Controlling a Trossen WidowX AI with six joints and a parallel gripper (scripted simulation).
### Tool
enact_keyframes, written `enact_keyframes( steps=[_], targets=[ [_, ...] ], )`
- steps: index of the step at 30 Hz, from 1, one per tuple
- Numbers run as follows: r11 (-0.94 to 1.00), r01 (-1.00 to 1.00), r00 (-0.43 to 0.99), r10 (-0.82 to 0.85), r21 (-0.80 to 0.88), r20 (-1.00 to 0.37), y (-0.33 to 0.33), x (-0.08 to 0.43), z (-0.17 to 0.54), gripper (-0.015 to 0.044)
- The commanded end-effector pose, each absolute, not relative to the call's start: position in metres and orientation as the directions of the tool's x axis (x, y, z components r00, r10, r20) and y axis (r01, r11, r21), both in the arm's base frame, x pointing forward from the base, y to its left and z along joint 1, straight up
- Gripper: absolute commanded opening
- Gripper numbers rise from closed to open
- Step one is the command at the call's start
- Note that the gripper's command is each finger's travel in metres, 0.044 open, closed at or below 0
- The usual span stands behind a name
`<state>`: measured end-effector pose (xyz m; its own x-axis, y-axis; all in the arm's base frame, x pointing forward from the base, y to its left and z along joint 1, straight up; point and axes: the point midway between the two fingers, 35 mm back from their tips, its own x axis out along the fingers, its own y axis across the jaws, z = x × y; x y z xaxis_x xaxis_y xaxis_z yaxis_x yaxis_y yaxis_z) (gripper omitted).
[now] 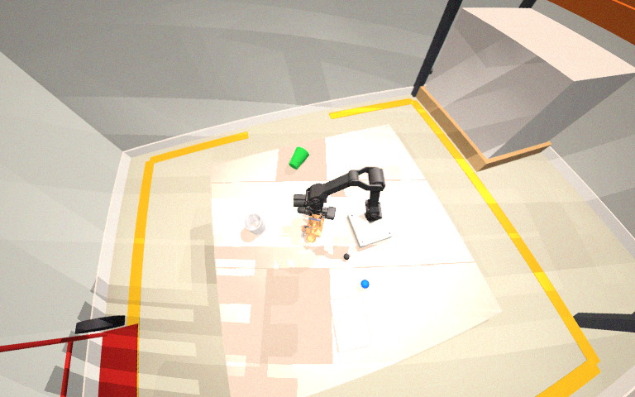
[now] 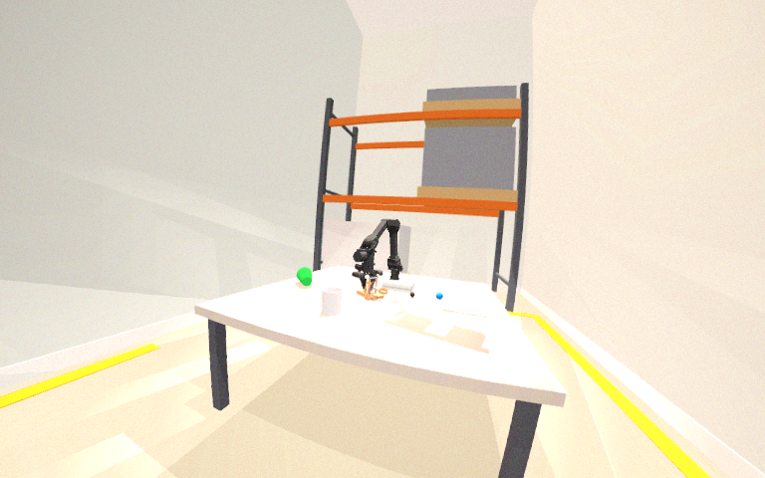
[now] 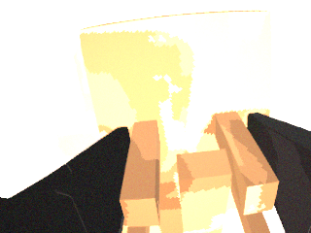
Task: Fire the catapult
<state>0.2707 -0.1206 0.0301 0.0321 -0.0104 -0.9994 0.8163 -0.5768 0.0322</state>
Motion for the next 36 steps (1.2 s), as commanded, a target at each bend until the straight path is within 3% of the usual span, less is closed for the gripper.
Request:
enact_keyframes(
  steps=[1, 4, 9, 15, 26, 36],
  targets=[
    [-0.577, 0.816, 0.035, -0.011, 0.035, -0.999, -0.121, 0.271, 0.03, 0.0131],
    [-0.577, 0.816, 0.035, -0.011, 0.035, -0.999, -0.121, 0.271, 0.03, 0.0111],
    [-0.577, 0.816, 0.033, -0.011, 0.033, -0.999, -0.12, 0.27, 0.077, 0.0],
    [-0.534, 0.845, 0.032, -0.011, 0.033, -0.999, -0.12, 0.27, 0.08, 0.0],
    [-0.185, 0.982, 0.031, -0.011, 0.033, -0.999, -0.121, 0.271, 0.079, 0.0],
    [0.158, 0.987, 0.031, -0.012, 0.028, -0.999, -0.123, 0.279, 0.078, 0.0]
  ],
)
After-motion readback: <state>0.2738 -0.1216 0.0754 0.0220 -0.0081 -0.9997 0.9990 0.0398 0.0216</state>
